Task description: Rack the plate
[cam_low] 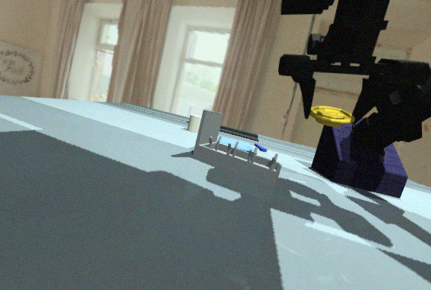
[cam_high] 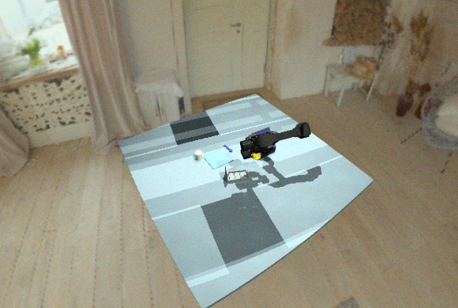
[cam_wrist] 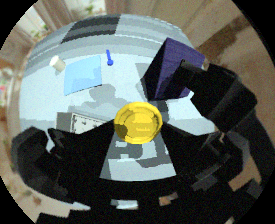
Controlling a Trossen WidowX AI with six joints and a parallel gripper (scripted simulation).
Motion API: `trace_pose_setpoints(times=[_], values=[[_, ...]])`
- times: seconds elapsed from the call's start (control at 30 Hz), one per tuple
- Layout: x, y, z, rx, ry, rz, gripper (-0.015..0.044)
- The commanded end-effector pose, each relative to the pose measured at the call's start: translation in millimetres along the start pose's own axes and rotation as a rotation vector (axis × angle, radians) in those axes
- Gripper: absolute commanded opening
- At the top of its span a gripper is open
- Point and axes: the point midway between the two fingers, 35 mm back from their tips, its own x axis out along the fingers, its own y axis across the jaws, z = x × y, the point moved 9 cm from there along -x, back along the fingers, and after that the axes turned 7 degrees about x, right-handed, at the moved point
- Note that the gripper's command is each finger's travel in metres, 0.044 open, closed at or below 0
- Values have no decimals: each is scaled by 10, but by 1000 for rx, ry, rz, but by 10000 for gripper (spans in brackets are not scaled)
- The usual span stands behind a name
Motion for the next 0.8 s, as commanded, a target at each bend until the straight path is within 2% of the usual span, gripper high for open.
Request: trace_pose_setpoints(times=[0.0, 0.77], values=[[79, -24, -31, -43, -89, 18, 0], [473, -102, -187, -300, -516, 188, 0]])
